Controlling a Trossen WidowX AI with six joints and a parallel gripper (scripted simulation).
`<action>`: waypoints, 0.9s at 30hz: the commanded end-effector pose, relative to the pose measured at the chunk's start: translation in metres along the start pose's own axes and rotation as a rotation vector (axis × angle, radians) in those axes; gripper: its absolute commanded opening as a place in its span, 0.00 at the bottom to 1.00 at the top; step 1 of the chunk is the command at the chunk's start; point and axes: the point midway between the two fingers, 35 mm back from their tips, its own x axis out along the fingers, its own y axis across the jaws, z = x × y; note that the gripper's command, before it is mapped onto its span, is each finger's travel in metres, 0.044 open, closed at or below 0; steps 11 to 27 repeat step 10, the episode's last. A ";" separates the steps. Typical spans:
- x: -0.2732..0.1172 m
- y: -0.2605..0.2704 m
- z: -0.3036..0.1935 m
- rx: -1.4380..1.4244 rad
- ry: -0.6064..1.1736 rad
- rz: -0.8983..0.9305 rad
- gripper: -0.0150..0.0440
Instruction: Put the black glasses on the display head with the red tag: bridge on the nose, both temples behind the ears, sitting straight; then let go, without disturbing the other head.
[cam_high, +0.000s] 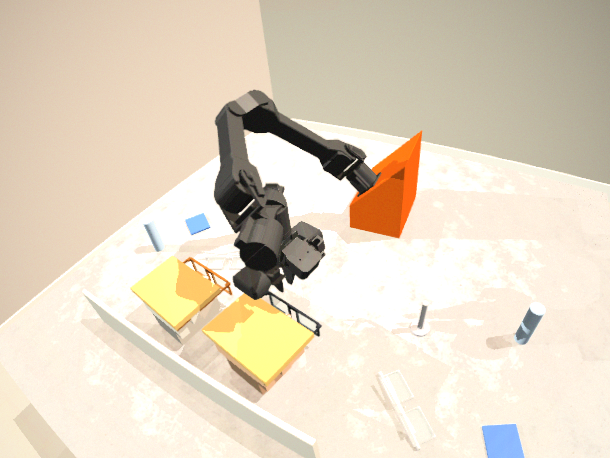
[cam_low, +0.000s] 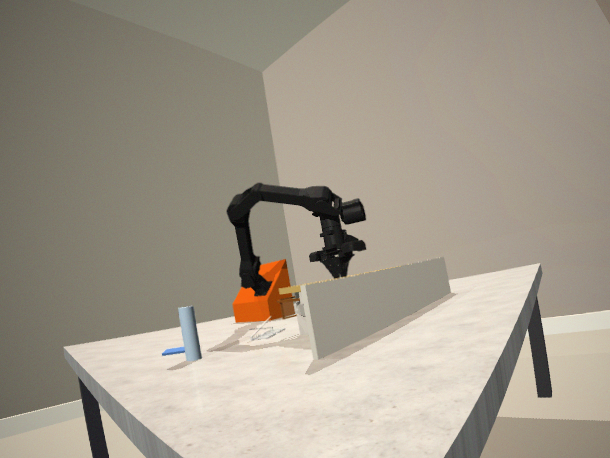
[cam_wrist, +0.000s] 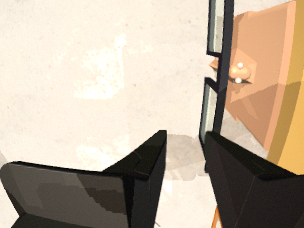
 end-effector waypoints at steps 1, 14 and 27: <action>-0.004 0.017 0.001 0.000 -0.003 0.000 0.44; -0.014 0.037 0.002 -0.001 -0.003 0.001 0.44; -0.014 0.037 0.002 -0.001 -0.003 0.001 0.44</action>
